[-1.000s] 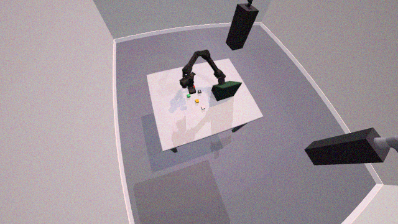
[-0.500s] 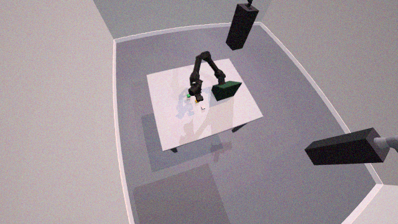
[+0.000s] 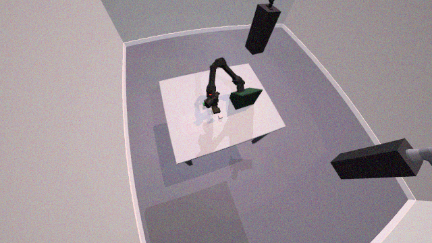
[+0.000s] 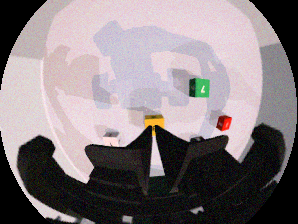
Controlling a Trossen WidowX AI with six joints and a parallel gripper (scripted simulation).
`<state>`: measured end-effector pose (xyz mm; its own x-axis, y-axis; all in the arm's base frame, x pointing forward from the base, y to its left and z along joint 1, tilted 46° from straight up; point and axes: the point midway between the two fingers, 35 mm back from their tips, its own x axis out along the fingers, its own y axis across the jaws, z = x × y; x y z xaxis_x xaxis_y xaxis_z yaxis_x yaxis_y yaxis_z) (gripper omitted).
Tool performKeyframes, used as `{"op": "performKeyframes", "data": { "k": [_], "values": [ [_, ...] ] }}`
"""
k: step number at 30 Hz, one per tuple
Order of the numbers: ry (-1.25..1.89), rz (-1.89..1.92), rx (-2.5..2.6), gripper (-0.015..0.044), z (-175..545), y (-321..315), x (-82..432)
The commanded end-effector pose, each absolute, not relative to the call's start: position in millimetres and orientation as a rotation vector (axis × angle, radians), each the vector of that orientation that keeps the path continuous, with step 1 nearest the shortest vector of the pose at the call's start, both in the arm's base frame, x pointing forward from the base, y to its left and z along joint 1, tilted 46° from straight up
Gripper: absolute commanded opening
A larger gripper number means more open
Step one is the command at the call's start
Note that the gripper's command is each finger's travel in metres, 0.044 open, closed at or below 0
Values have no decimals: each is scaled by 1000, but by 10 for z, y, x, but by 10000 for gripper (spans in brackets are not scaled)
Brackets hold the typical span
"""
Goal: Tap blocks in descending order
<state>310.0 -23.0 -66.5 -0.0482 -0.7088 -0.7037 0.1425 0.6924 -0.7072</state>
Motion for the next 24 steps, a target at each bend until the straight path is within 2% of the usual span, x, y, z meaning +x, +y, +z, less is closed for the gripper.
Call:
{"op": "performKeyframes", "data": {
  "k": [1, 16, 24],
  "values": [
    [1477, -739, -510, 20, -723, -294, 3054],
    [1477, -740, -511, 20, -825, -404, 3041],
    [1477, -739, -510, 20, -616, -185, 3059]
  ]
}}
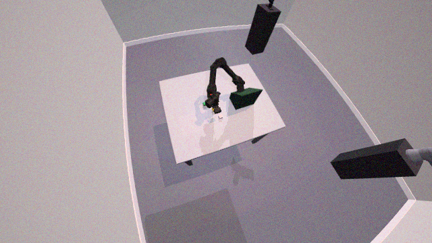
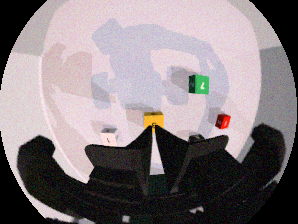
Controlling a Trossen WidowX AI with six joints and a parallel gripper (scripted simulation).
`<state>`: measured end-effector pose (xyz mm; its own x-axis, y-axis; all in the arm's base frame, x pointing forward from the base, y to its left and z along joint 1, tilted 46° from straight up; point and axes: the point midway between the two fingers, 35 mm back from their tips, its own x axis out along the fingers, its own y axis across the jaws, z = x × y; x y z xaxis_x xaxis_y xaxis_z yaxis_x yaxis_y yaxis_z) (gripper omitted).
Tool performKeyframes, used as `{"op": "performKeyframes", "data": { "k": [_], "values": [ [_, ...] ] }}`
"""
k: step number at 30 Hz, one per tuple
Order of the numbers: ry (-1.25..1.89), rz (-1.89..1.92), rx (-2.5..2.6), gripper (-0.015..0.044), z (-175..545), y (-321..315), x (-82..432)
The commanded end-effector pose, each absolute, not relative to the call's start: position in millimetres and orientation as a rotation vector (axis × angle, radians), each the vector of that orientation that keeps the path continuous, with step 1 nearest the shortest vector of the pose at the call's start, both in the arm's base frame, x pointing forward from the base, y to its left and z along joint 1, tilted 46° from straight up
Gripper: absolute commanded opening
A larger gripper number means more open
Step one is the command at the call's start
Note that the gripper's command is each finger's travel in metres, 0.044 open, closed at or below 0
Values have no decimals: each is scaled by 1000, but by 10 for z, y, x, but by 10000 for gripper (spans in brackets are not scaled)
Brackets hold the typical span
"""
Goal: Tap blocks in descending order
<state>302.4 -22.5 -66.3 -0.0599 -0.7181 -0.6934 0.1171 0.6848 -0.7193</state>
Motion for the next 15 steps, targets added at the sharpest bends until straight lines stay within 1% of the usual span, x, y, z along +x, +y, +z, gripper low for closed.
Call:
{"op": "performKeyframes", "data": {
  "k": [1, 5, 7, 12, 15],
  "values": [
    [1477, -738, -510, 20, -595, -161, 3066],
    [1479, -734, -507, 20, -155, 305, 3114],
    [1479, -736, -508, 20, -53, 399, 3107],
    [1479, -735, -507, 20, -32, 381, 3109],
    [1482, -726, -503, 20, 269, 121, 3107]
  ]
}}
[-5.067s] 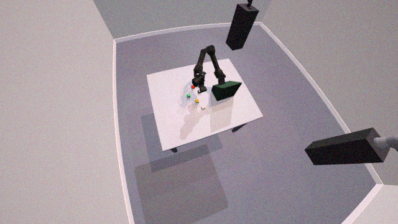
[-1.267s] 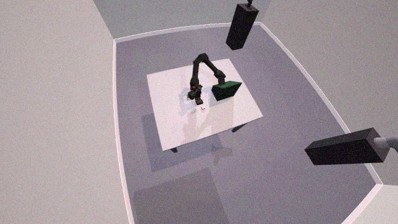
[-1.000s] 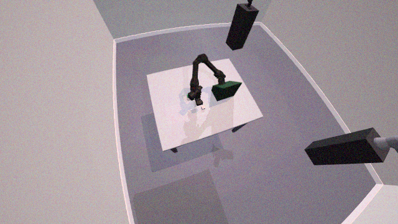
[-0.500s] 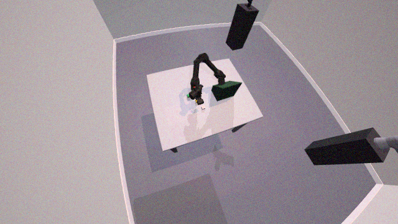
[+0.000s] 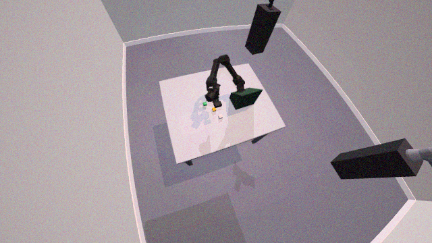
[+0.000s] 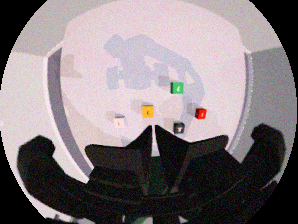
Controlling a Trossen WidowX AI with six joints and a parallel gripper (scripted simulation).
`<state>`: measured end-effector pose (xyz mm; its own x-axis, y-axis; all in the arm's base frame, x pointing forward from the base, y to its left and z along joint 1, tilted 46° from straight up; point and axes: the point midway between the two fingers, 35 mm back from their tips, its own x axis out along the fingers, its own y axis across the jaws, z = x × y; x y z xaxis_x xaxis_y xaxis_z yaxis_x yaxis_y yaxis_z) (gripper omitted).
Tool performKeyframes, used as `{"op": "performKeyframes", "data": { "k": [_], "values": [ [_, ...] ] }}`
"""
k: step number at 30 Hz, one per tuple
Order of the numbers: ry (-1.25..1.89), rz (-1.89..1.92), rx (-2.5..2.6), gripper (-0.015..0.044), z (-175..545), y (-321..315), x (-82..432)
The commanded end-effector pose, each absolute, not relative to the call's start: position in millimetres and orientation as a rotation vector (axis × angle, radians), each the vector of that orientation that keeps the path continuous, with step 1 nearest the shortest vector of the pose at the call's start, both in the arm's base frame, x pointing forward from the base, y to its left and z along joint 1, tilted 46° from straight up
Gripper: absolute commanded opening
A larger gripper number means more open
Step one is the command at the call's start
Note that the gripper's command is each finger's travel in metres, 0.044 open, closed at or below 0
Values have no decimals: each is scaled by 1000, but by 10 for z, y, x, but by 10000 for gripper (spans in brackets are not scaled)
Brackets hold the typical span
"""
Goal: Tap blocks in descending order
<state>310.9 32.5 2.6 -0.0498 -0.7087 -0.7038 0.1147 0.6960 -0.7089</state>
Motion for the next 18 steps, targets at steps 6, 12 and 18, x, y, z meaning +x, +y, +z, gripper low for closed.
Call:
{"op": "performKeyframes", "data": {
  "k": [6, 12, 18],
  "values": [
    [1481, -727, -506, 20, 972, -554, 2878],
    [1480, -742, -516, 20, 1322, -910, 2607],
    [1481, -741, -516, 20, 1302, -928, 2610]
  ]
}}
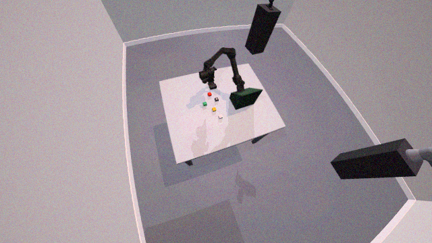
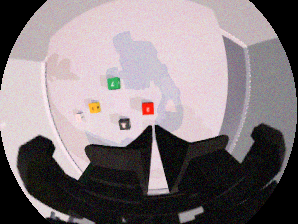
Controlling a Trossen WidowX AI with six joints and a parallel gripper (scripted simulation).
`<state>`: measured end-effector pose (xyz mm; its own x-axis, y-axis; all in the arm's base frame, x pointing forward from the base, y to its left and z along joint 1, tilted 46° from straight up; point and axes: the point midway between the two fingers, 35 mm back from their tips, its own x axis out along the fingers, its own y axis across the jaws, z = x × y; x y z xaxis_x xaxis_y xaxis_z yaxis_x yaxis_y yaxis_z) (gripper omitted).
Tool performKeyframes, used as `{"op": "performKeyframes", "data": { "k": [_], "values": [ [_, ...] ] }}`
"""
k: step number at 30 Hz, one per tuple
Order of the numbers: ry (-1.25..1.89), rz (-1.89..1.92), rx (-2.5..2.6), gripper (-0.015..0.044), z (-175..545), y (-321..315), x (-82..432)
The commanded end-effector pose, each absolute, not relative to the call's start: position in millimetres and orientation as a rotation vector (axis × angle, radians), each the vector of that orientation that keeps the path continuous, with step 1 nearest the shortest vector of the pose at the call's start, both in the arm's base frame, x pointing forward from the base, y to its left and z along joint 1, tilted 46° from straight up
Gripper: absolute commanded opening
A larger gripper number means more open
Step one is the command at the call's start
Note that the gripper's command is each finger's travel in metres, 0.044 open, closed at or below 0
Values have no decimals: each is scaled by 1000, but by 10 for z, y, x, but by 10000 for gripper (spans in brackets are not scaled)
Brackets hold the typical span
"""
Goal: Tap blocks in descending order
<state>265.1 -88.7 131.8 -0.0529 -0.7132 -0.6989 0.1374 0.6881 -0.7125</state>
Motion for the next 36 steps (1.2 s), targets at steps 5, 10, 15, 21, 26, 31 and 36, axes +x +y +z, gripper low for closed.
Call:
{"op": "performKeyframes", "data": {
  "k": [5, 10, 15, 21, 26, 31, 36],
  "values": [
    [1479, -743, -517, 20, 833, -1417, 2578],
    [1478, -745, -519, 20, 769, -1494, 2556],
    [1479, -745, -519, 20, 741, -1522, 2555],
    [1479, -745, -519, 20, 674, -1591, 2552],
    [1478, -746, -519, 20, 620, -1649, 2546],
    [1478, -746, -520, 20, 570, -1705, 2537],
    [1478, -746, -520, 20, 563, -1712, 2536]
  ]
}}
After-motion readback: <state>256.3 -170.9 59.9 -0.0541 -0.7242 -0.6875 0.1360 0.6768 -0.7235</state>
